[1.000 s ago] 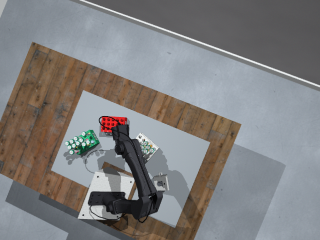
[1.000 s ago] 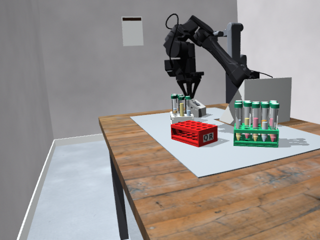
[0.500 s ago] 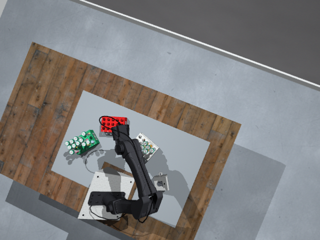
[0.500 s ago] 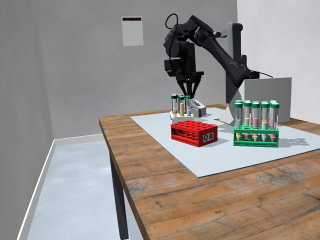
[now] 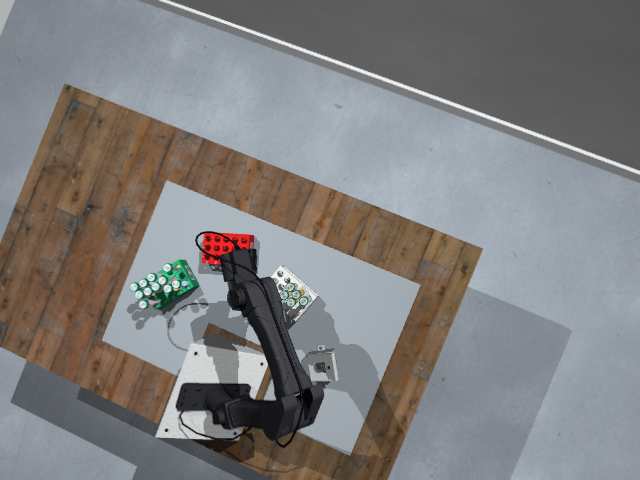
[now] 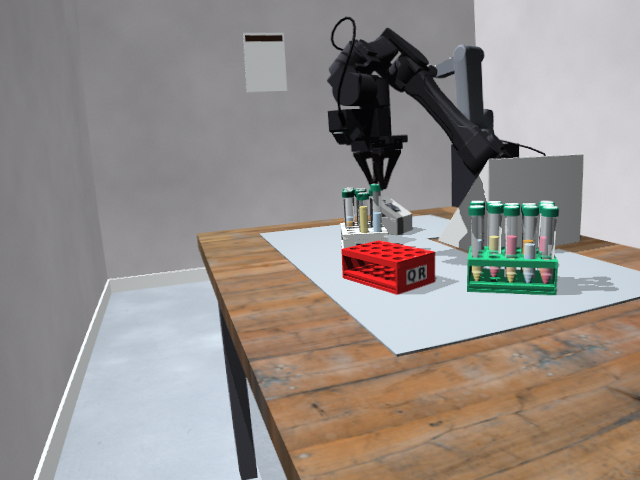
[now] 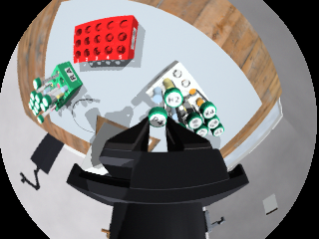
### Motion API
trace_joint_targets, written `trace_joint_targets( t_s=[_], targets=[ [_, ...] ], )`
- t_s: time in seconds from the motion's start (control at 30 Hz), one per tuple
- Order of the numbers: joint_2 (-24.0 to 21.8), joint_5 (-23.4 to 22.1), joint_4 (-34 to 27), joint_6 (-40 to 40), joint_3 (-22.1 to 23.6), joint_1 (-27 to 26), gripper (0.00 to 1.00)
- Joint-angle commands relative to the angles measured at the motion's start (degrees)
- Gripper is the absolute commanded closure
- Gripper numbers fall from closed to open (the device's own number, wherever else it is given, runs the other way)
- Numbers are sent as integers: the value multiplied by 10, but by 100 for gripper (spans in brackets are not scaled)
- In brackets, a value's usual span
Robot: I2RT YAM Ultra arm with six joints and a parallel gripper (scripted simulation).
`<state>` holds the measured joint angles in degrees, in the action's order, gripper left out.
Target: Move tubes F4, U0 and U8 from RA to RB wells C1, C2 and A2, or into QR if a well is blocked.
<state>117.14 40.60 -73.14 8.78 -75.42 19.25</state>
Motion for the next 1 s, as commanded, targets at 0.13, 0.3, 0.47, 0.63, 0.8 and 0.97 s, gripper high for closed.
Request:
trace_joint_targets(
  t_s=[0.13, 0.3, 0.47, 0.63, 0.8, 0.97],
  targets=[
    [-13, -9, -27, 16, -31, 26, 100],
    [-7, -11, -40, 23, -40, 32, 100],
    [-5, -13, -51, 29, -47, 37, 100],
    [-2, -15, -61, 34, -54, 41, 100],
    [9, -18, -74, 41, -64, 47, 100],
    [10, -20, -86, 48, -74, 53, 100]
  ],
)
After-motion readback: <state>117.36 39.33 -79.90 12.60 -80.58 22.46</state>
